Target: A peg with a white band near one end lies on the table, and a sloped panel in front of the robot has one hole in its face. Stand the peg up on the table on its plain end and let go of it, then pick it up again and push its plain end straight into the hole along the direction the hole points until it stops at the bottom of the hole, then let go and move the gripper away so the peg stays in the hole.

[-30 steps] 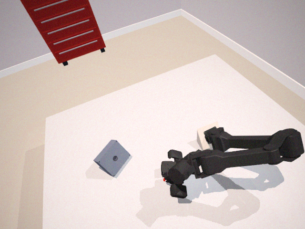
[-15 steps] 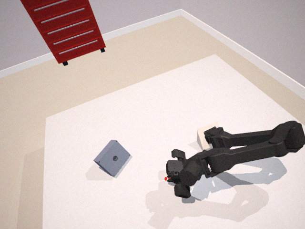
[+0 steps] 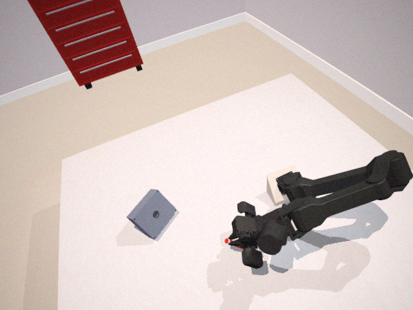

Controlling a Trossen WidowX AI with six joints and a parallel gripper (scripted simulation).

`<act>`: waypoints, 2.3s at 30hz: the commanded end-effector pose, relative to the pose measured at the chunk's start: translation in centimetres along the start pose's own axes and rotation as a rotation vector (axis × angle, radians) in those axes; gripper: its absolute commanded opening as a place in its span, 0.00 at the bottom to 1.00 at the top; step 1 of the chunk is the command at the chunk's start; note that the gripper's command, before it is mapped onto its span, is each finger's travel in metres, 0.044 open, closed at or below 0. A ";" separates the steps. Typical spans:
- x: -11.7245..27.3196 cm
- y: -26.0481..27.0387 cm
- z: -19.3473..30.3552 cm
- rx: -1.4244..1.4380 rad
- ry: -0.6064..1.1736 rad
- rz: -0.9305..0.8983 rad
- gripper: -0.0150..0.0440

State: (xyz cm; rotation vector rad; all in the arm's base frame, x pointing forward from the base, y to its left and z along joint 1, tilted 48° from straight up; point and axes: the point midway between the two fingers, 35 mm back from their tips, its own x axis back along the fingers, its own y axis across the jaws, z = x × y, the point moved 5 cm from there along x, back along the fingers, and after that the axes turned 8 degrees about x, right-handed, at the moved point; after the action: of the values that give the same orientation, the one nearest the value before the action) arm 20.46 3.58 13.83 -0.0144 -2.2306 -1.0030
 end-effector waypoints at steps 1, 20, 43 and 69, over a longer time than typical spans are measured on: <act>0.2 0.0 0.3 -0.003 -0.038 0.005 0.34; 1.2 0.2 1.9 -0.006 -0.201 0.028 0.34; 2.0 0.5 3.9 -0.011 -0.397 0.056 0.34; 2.2 0.6 5.4 -0.009 -0.510 0.074 0.34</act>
State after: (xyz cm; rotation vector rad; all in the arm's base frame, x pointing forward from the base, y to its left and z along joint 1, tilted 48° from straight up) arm 15.77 6.96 13.11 -0.3932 -2.6558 -1.0534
